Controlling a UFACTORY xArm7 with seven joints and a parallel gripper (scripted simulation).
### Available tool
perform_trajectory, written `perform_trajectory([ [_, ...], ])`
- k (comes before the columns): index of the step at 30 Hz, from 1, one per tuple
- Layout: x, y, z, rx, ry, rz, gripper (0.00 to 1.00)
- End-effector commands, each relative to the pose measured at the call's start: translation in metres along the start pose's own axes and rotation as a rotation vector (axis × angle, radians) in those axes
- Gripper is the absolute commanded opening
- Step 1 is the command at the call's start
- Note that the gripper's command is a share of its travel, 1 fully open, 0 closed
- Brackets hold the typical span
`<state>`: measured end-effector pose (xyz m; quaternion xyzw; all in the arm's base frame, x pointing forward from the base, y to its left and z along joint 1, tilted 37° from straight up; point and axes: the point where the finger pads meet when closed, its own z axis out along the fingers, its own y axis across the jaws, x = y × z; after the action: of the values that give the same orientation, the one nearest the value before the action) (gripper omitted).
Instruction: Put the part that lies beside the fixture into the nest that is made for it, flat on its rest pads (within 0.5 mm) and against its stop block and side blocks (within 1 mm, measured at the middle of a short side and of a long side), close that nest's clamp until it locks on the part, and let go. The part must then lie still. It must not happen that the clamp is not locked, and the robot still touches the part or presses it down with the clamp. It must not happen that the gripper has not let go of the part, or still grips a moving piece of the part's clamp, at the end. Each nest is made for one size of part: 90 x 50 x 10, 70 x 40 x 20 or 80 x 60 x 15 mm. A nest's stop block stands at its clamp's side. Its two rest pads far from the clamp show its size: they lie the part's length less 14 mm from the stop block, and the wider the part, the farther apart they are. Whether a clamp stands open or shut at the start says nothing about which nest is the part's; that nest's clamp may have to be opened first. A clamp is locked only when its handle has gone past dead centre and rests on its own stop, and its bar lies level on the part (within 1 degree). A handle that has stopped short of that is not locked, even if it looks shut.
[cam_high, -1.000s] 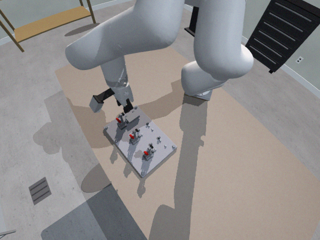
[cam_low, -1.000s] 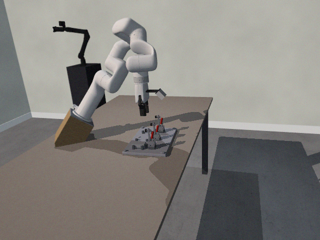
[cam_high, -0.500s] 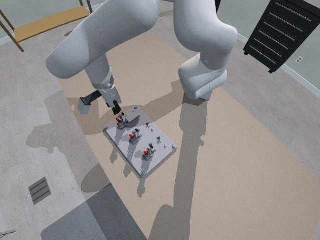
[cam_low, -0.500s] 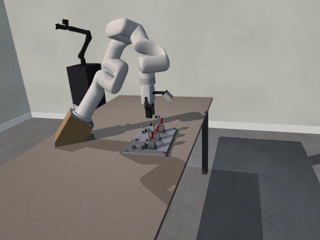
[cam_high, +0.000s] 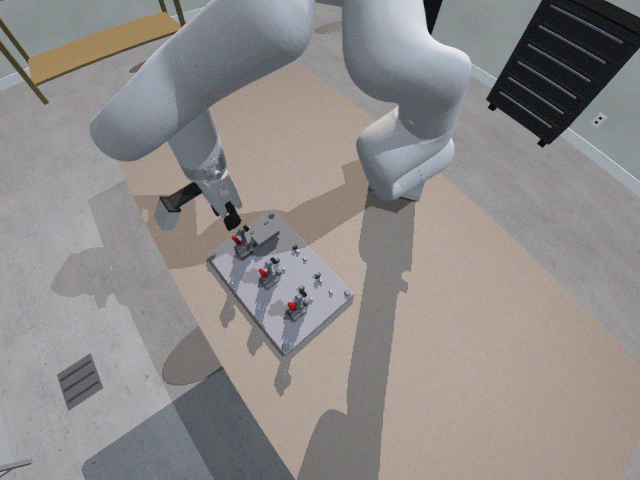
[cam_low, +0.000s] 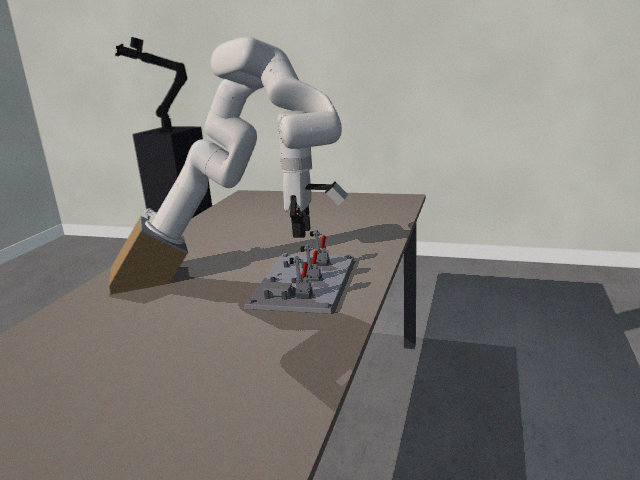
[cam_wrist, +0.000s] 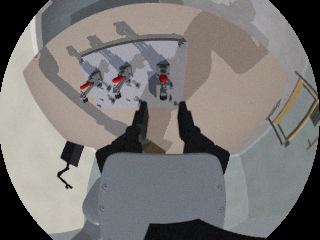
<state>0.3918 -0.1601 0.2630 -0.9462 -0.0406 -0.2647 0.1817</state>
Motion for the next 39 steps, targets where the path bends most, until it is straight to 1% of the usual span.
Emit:
perform_trajectory([
  [1, 0.0, 0.001, 0.004, -0.002, 0.002, 0.001, 0.47],
  [7, 0.0, 0.001, 0.014, -0.002, 0.002, 0.001, 0.47],
  [20, 0.0, 0.001, 0.058, -0.002, 0.002, 0.001, 0.47],
  [22, 0.0, 0.001, 0.058, -0.002, 0.002, 0.001, 0.47],
  [27, 0.0, 0.001, 0.072, -0.002, 0.002, 0.001, 0.47],
  [31, 0.0, 0.001, 0.079, -0.002, 0.002, 0.001, 0.47],
  [39, 0.0, 0.001, 0.083, -0.002, 0.002, 0.001, 0.47],
])
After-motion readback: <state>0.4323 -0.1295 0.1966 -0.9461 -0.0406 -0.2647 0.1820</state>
